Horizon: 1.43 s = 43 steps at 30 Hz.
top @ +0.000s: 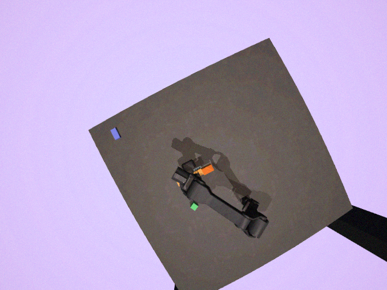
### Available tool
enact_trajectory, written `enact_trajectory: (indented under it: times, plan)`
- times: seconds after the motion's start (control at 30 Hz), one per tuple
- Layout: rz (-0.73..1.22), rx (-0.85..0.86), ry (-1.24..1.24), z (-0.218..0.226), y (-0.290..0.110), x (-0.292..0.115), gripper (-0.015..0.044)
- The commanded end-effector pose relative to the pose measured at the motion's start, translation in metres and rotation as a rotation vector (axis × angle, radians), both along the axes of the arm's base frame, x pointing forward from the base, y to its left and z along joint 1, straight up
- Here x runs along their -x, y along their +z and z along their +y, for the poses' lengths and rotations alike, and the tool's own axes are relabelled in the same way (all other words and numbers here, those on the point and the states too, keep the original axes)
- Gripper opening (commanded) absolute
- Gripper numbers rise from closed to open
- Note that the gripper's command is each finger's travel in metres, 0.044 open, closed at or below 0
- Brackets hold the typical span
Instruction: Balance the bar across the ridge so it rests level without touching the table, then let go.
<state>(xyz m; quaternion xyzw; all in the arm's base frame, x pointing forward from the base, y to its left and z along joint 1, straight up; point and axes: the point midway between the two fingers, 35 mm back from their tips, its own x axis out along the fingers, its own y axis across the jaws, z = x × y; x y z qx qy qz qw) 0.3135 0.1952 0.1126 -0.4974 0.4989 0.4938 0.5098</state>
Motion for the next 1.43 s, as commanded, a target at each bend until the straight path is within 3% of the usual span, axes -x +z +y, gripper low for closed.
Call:
enact_trajectory:
  times: [0.0, 0.23, 1.4]
  plan:
    - [-0.024, -0.015, 0.000, 0.003, 0.033, -0.005, 0.0440]
    - [-0.036, -0.022, 0.000, -0.001, 0.094, 0.001, 0.0440]
    - [-0.036, -0.022, 0.000, -0.001, 0.094, 0.001, 0.0440]
